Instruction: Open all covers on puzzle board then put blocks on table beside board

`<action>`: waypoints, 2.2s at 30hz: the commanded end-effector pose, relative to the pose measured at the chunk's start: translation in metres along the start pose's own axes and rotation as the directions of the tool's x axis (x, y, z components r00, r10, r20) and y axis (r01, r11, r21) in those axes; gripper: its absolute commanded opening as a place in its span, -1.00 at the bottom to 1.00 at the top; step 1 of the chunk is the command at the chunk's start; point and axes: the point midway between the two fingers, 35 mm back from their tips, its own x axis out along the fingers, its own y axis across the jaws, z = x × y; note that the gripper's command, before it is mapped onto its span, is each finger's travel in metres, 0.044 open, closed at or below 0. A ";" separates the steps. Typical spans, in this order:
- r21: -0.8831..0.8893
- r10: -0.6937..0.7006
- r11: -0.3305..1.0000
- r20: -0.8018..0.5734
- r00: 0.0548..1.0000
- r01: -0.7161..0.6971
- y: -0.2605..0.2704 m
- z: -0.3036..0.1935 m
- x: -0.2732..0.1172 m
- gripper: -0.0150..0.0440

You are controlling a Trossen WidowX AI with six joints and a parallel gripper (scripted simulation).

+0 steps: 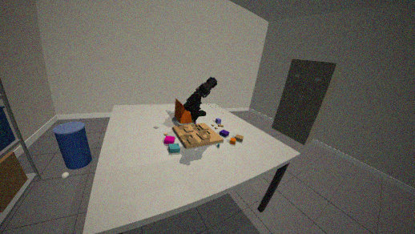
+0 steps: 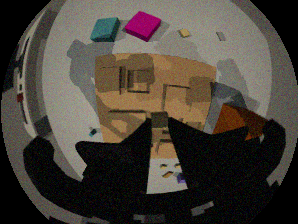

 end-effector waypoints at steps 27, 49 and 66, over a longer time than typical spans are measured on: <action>-0.003 -0.009 1.000 0.010 1.000 0.009 -0.065 0.098 -0.001 -0.22; -0.011 -0.009 1.000 -0.016 1.000 0.009 -0.128 0.154 0.009 -0.22; -0.014 -0.007 1.000 -0.025 1.000 0.007 -0.144 0.166 0.027 -0.22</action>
